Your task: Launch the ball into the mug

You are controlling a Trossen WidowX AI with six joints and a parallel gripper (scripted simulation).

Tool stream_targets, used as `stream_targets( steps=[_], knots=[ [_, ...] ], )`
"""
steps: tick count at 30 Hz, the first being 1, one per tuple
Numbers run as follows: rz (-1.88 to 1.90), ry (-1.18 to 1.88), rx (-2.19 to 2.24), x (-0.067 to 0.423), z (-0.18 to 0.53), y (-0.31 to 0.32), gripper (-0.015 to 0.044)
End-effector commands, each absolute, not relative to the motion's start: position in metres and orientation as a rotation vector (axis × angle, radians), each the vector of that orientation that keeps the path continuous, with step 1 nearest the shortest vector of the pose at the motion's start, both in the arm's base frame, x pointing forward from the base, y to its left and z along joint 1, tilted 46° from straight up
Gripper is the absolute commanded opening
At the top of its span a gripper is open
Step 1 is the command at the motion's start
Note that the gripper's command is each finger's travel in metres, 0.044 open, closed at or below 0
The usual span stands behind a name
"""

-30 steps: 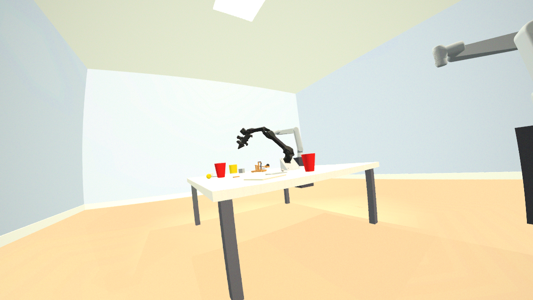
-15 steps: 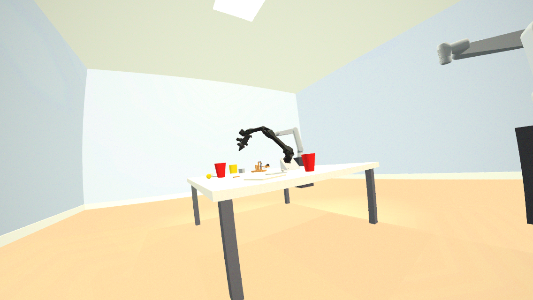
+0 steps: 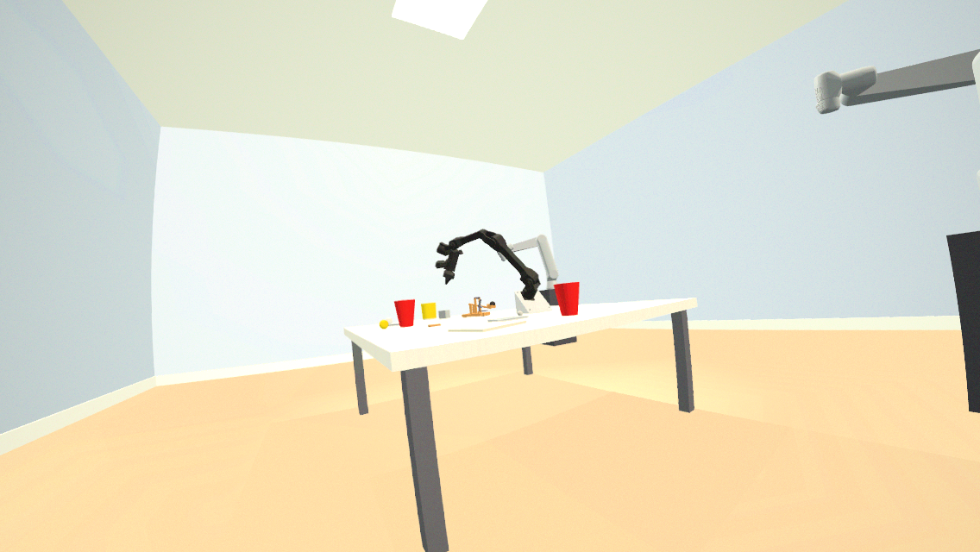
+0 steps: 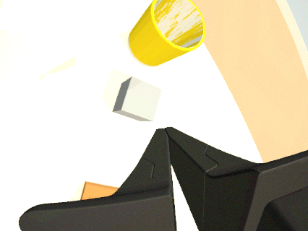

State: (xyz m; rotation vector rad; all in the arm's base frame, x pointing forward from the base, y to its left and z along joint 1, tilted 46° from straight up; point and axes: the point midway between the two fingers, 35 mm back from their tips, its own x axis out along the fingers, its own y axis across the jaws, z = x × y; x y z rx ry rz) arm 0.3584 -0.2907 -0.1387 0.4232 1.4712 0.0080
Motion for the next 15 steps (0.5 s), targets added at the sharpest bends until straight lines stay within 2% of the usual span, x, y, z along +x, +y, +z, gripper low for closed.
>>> stream_targets(
  steps=[1, 15],
  knots=[
    [0.096, 1.536, 0.332, 0.349, -0.131, -0.270, 0.0000],
    [0.440, 1.728, 0.033, 0.304, -0.107, -0.204, 0.0000]
  ],
)
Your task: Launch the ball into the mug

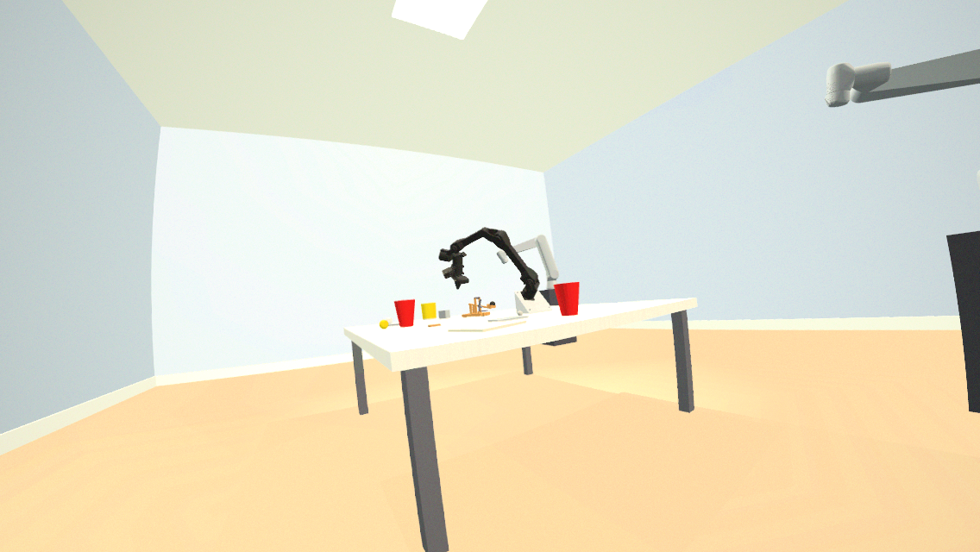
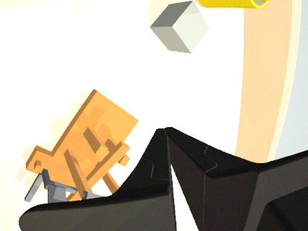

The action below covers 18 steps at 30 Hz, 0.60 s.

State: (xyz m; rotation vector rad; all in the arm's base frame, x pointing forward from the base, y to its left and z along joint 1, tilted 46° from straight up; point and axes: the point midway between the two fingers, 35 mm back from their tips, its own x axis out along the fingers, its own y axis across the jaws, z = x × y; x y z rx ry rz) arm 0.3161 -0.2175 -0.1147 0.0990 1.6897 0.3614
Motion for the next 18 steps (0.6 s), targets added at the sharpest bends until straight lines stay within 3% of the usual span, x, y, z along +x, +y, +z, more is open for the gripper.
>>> stream_targets(
  steps=[1, 18],
  knots=[
    [0.460, 1.739, 0.018, 0.301, -0.105, -0.200, 0.0000],
    [0.893, 1.872, -0.280, 0.241, -0.073, -0.142, 0.0000]
  ],
)
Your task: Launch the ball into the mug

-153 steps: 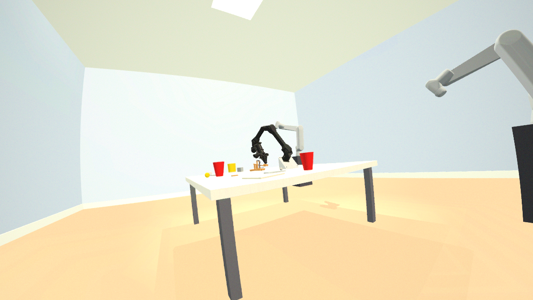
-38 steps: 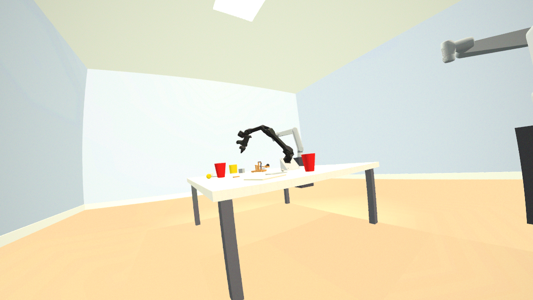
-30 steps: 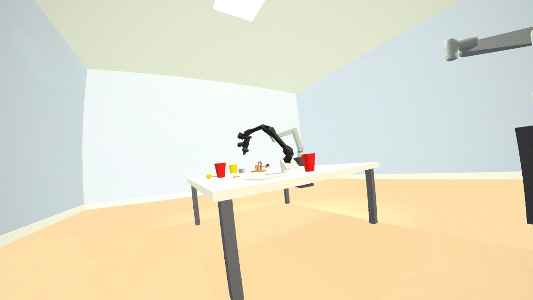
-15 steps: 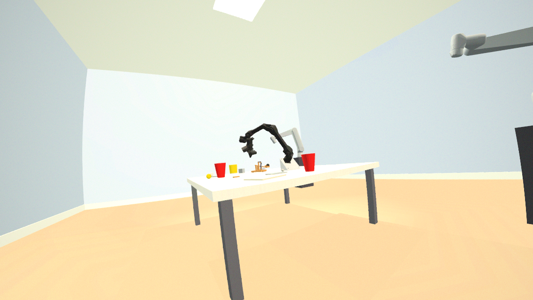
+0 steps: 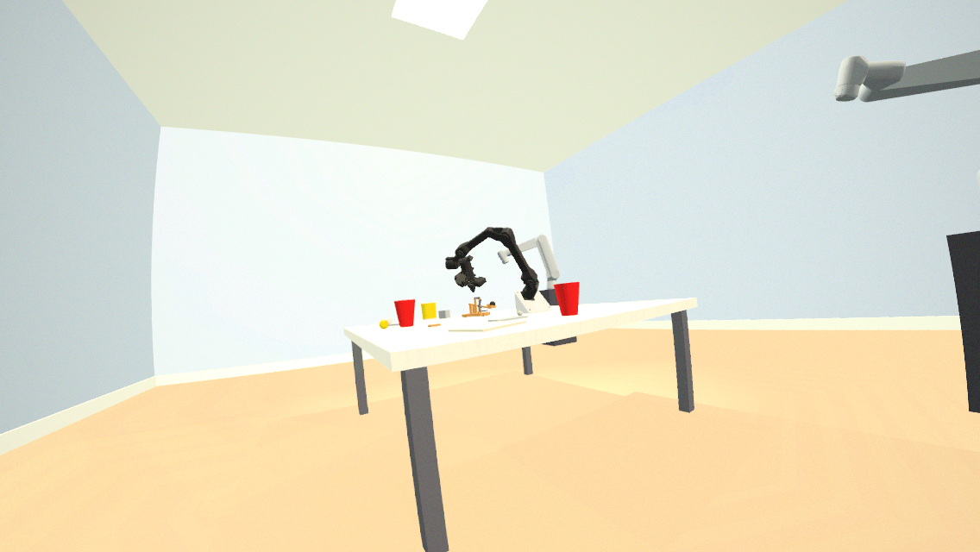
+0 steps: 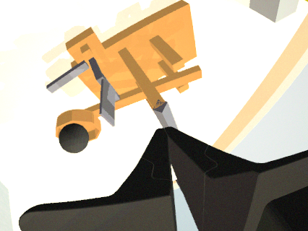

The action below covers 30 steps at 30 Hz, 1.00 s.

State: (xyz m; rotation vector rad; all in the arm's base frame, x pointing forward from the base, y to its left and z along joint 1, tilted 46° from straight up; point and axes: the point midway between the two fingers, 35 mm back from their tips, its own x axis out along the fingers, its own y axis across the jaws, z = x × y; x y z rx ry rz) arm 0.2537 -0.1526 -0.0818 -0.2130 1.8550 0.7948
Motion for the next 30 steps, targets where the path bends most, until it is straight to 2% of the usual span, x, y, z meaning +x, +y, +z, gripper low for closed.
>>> stream_targets(
  steps=[1, 11, 30],
  knots=[
    [0.926, 1.877, -0.300, 0.237, -0.071, -0.139, 0.0000],
    [1.214, 1.900, -0.466, 0.204, -0.051, -0.116, 0.0000],
    [1.219, 1.898, -0.469, 0.204, -0.065, -0.102, 0.0000]
  ],
)
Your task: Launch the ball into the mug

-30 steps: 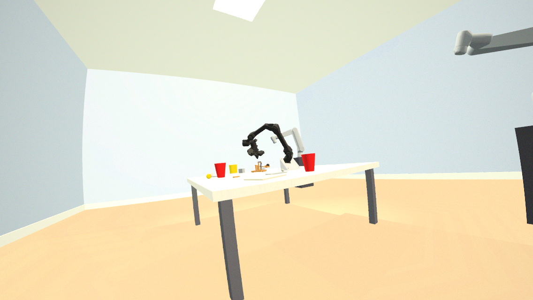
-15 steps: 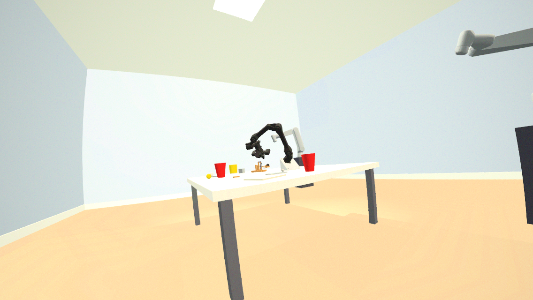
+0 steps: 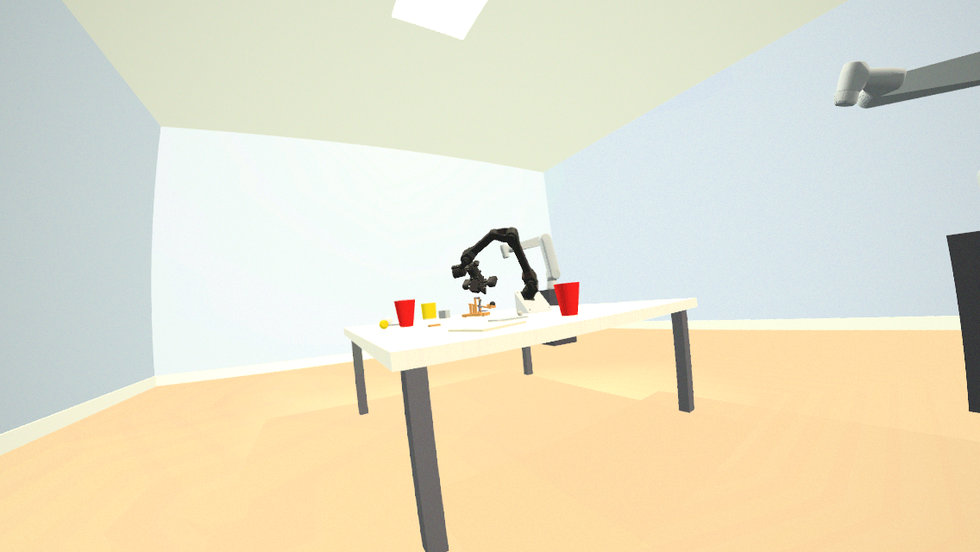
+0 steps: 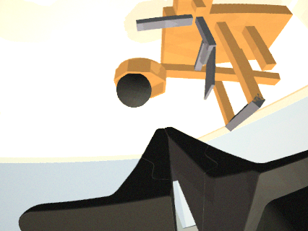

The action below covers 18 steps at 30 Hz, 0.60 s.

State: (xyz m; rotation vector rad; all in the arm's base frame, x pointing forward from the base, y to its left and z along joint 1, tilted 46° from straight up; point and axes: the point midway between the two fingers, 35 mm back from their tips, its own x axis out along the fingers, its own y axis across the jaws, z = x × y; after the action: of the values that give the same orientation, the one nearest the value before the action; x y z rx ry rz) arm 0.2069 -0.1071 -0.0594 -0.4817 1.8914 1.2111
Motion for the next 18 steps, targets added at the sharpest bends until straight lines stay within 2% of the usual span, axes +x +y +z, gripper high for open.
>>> stream_targets(
  steps=[1, 18],
  knots=[
    [1.219, 1.898, -0.469, 0.204, -0.066, -0.100, 0.0000],
    [1.220, 1.896, -0.469, 0.202, -0.087, -0.080, 0.0000]
  ],
)
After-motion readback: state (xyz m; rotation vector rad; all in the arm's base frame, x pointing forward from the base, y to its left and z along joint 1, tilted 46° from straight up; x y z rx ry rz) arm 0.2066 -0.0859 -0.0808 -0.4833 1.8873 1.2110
